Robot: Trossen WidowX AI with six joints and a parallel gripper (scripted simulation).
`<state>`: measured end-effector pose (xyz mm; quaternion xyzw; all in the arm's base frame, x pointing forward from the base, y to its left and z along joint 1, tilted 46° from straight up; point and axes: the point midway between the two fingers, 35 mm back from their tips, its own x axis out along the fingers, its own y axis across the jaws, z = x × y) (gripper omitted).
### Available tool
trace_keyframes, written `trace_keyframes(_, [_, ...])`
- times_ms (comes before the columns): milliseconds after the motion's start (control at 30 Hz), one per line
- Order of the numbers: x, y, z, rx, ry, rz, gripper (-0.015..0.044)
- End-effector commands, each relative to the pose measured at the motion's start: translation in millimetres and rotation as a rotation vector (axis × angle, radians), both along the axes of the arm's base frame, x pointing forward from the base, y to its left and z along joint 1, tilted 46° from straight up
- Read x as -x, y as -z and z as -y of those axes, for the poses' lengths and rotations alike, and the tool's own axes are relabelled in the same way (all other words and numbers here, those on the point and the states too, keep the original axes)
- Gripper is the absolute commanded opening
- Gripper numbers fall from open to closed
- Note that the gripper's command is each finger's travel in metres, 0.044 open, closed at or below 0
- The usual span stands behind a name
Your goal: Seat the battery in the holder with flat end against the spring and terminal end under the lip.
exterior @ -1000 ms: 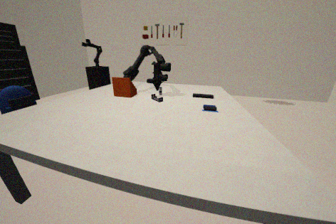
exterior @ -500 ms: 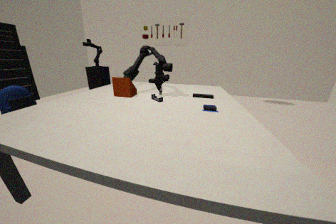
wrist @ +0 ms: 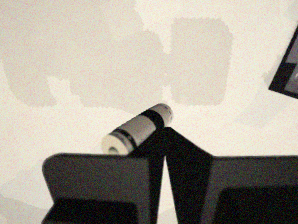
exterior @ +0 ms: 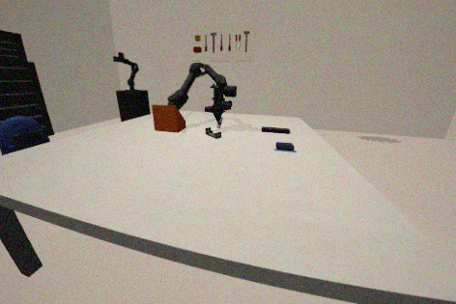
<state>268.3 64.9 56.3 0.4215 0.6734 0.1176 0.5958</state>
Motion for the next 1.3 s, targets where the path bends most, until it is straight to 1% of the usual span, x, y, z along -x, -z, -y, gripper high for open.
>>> trace_keyframes(0, [-4.9,-7.6,-3.6,-0.005,0.003,0.012,0.0])
trace_keyframes(233, [-8.4,-15.4,-11.0,-0.008,0.003,0.012,0.0])
trace_keyframes(300, [-5.1,-12.7,-4.8,-0.001,0.0,0.001,0.0])
trace_keyframes(633, [-3.0,-70.4,44.8,-0.005,0.003,0.011,0.0])
trace_keyframes(1033, [-2.1,-69.5,43.7,-0.013,0.006,0.004,0.0])
trace_keyframes(1100, [-2.8,-68.6,41.8,-0.015,0.043,-0.033,0.0053])
trace_keyframes(1267, [-8.0,-59.6,26.9,-0.037,0.319,-0.312,0.0184])
